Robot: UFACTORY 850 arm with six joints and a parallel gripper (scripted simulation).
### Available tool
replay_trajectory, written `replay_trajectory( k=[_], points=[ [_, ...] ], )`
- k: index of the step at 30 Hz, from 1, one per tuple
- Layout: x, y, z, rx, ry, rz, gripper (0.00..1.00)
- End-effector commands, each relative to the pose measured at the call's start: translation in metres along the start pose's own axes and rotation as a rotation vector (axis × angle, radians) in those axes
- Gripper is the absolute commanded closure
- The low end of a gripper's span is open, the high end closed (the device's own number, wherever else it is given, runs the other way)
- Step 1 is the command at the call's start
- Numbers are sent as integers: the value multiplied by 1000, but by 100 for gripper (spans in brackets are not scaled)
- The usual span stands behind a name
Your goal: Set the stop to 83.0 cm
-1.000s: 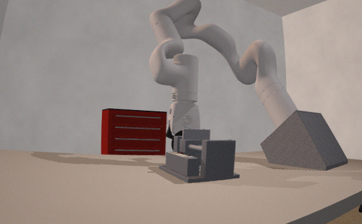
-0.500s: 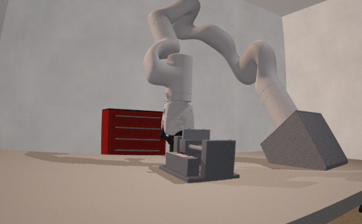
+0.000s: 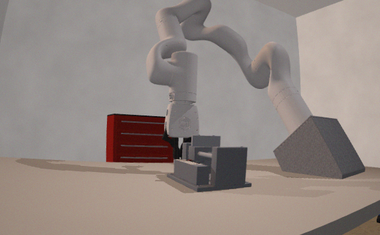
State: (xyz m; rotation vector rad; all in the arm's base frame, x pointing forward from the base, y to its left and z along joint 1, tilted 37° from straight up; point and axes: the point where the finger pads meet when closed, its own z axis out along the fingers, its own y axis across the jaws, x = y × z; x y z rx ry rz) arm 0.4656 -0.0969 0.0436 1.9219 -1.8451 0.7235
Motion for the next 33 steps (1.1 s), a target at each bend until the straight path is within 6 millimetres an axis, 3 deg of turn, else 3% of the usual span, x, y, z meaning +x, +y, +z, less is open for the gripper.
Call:
replay_trajectory(
  k=[1,11,20,33],
  points=[
    [0,-4,-8,-1,0,0,94],
    [0,-3,-25,-1,0,0,94],
    [0,14,-43,-1,0,0,94],
    [0,39,-42,-1,0,0,94]
  ],
)
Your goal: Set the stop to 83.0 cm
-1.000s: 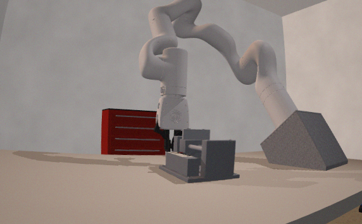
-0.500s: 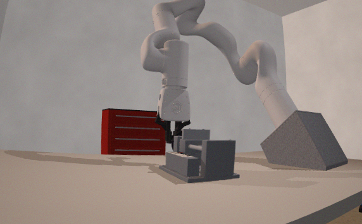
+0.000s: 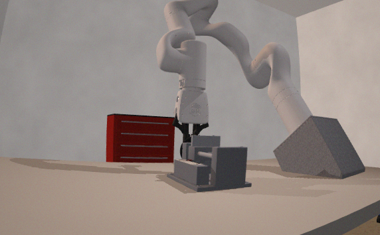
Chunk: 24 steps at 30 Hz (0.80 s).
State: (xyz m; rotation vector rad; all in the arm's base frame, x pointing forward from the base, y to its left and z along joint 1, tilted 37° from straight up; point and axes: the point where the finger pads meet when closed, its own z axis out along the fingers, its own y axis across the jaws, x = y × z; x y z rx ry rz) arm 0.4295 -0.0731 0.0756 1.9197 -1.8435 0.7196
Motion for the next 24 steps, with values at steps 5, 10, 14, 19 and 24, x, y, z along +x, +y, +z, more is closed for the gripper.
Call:
replay_trajectory(
  k=[5,10,14,19,24],
  points=[
    [0,14,7,3,-1,1,94],
    [0,18,11,3,-1,1,94],
    [0,21,16,3,-1,1,94],
    [0,23,24,3,-1,1,94],
    [0,23,30,3,-1,1,94]
  ],
)
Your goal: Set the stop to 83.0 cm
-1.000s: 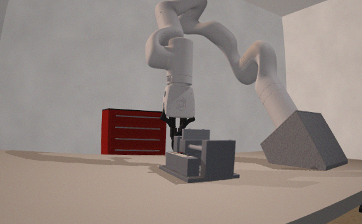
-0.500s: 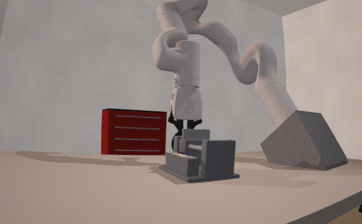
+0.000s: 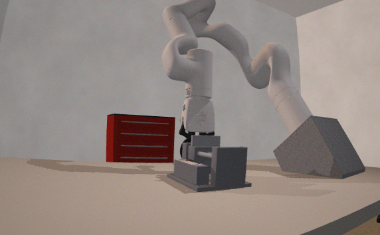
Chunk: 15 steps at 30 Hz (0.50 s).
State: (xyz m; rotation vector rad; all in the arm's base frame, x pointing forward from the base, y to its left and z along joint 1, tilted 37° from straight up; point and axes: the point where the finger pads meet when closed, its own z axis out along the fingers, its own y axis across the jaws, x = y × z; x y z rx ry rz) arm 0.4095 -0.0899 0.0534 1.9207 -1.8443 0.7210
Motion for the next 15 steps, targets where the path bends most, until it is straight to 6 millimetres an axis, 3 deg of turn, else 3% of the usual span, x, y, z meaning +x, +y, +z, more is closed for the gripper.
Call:
replay_trajectory(
  k=[1,15],
  points=[
    [0,0,6,2,0,0,94],
    [0,-21,30,2,0,0,94]
  ],
)
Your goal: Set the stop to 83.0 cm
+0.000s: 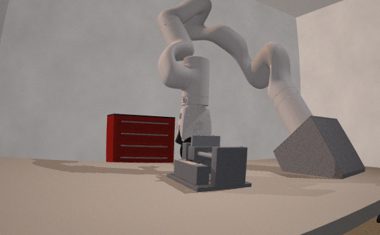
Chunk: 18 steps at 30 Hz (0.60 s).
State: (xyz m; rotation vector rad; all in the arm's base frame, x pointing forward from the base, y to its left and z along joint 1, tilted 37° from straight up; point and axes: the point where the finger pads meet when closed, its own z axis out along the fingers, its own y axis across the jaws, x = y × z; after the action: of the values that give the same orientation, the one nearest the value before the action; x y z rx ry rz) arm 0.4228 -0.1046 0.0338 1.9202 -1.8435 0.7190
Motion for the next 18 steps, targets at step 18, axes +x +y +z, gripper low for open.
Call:
replay_trajectory(
  k=[18],
  points=[
    [0,-35,1,3,0,1,94]
  ],
)
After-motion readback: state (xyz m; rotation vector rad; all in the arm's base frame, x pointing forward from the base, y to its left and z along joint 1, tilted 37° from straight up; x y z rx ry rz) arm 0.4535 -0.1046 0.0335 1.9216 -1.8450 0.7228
